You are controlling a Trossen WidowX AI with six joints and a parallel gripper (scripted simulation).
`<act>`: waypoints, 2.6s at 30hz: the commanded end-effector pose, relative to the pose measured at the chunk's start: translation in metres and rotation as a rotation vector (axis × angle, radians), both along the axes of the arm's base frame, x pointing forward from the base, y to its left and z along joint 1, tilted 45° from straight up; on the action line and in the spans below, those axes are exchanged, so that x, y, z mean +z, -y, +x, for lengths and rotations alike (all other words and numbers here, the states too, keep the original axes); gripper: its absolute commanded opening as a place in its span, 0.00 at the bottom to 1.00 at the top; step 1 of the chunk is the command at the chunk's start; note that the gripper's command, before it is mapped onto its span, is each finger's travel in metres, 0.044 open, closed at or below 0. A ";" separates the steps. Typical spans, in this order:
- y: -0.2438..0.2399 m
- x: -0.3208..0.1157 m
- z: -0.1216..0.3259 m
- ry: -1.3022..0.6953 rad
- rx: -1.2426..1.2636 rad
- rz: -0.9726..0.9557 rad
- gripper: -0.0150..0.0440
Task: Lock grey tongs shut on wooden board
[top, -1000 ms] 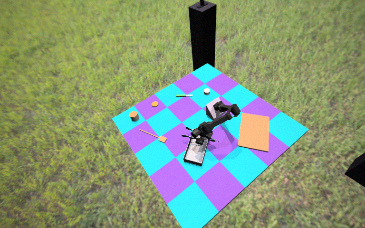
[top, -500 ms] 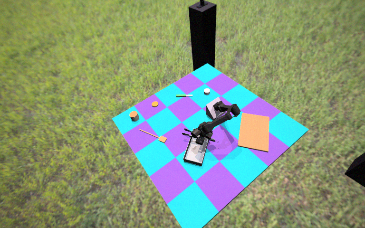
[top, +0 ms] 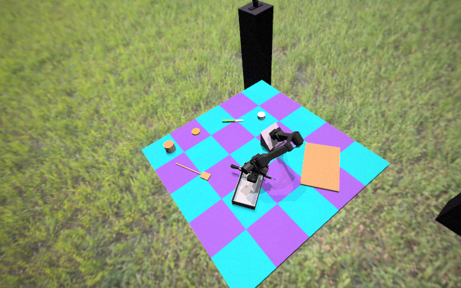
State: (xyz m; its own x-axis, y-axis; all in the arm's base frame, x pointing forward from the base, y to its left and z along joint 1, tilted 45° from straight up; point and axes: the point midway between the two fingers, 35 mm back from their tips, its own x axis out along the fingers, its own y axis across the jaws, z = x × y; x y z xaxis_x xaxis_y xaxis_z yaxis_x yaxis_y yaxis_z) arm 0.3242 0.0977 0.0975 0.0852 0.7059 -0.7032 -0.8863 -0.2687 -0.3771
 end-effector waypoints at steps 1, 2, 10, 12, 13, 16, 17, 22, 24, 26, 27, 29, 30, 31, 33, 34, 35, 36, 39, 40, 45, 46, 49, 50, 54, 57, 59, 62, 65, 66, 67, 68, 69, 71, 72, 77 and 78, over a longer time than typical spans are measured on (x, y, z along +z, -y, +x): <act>0.000 0.000 0.000 0.002 0.002 0.000 0.31; 0.000 0.000 0.000 0.002 0.002 0.000 0.30; 0.000 0.000 0.000 0.002 0.002 0.000 0.01; 0.000 0.000 0.000 0.002 0.002 0.000 0.00; 0.000 0.000 0.000 0.002 0.002 0.000 0.00; 0.011 0.009 0.002 0.001 0.001 -0.005 0.00; 0.017 0.014 0.003 0.001 0.001 -0.007 0.00; 0.067 0.061 -0.001 -0.004 0.001 -0.010 0.00; 0.086 0.082 -0.008 -0.005 0.001 -0.003 0.00; 0.092 0.090 -0.010 -0.005 0.001 0.000 0.00; 0.092 0.090 -0.010 -0.005 0.001 0.000 0.00; 0.092 0.090 -0.010 -0.005 0.001 0.000 0.00; 0.092 0.090 -0.010 -0.005 0.001 0.000 0.00; 0.092 0.090 -0.010 -0.005 0.001 0.000 0.00; 0.092 0.090 -0.010 -0.005 0.001 0.000 0.00; 0.092 0.090 -0.010 -0.005 0.001 0.000 0.00; 0.092 0.090 -0.010 -0.005 0.001 0.000 0.00; 0.092 0.090 -0.010 -0.005 0.001 0.000 0.00; 0.090 0.088 -0.011 -0.013 0.003 -0.013 0.00; 0.089 0.087 -0.013 -0.017 0.006 -0.030 0.00; 0.085 0.081 -0.021 -0.045 0.021 -0.188 0.00; 0.084 0.080 -0.023 -0.048 0.022 -0.224 0.00; 0.084 0.079 -0.027 -0.052 0.017 -0.332 0.00; 0.084 0.078 -0.028 -0.051 0.013 -0.367 0.00; 0.085 0.079 -0.031 -0.037 -0.014 -0.507 0.00; 0.086 0.081 -0.032 -0.015 -0.045 -0.607 0.00; 0.087 0.084 -0.032 0.005 -0.071 -0.670 0.00; 0.090 0.089 -0.033 0.042 -0.118 -0.761 0.00; 0.092 0.096 -0.032 0.088 -0.173 -0.844 0.00; 0.092 0.099 -0.032 0.105 -0.194 -0.870 0.00; 0.093 0.102 -0.032 0.122 -0.215 -0.895 0.00; 0.093 0.105 -0.032 0.141 -0.238 -0.919 0.00; 0.094 0.108 -0.032 0.160 -0.261 -0.941 0.00; 0.095 0.115 -0.032 0.201 -0.310 -0.983 0.00; 0.096 0.118 -0.032 0.222 -0.335 -1.003 0.00; 0.097 0.136 -0.032 0.321 -0.455 -1.072 0.00; 0.097 0.137 -0.033 0.325 -0.460 -1.074 0.00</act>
State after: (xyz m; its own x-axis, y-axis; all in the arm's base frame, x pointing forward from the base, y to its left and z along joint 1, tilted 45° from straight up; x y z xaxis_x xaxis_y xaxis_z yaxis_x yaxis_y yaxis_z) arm 0.2919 0.0035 0.2274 0.4251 -0.3239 -0.8452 -0.8958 -0.2843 -0.3416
